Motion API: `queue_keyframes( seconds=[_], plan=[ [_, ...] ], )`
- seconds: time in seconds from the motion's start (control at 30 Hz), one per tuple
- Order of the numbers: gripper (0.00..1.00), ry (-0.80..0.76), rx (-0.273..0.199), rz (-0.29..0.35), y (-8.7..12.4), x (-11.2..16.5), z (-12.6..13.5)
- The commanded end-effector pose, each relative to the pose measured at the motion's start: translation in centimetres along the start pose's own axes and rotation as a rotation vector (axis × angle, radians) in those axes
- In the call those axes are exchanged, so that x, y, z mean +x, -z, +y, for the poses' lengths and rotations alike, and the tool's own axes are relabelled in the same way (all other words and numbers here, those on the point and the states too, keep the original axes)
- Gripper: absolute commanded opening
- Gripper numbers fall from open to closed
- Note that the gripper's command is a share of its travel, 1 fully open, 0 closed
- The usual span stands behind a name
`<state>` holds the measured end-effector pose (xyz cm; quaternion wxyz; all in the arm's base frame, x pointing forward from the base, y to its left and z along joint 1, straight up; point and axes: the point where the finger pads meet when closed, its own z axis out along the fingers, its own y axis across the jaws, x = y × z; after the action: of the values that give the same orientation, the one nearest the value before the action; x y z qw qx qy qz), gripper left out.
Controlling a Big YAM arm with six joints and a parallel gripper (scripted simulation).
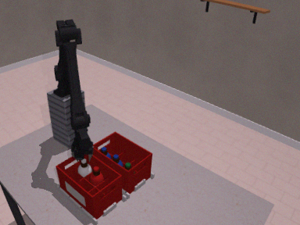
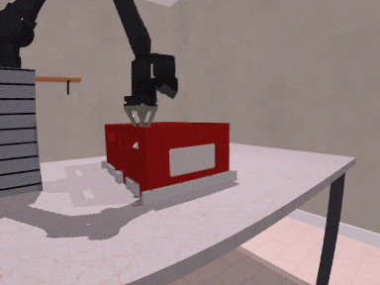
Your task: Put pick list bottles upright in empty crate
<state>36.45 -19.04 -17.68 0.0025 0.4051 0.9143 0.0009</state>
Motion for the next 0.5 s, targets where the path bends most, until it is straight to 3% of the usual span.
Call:
queue_keyframes(
  seconds=[0.0, 0.47],
  plan=[
    [0.61, 0.014, -0.01, -0.016, -0.7, -0.9, 0.3],
    [0.61, 0.005, -0.008, -0.018, -1.3, -0.8, 0.3]
  ],
)
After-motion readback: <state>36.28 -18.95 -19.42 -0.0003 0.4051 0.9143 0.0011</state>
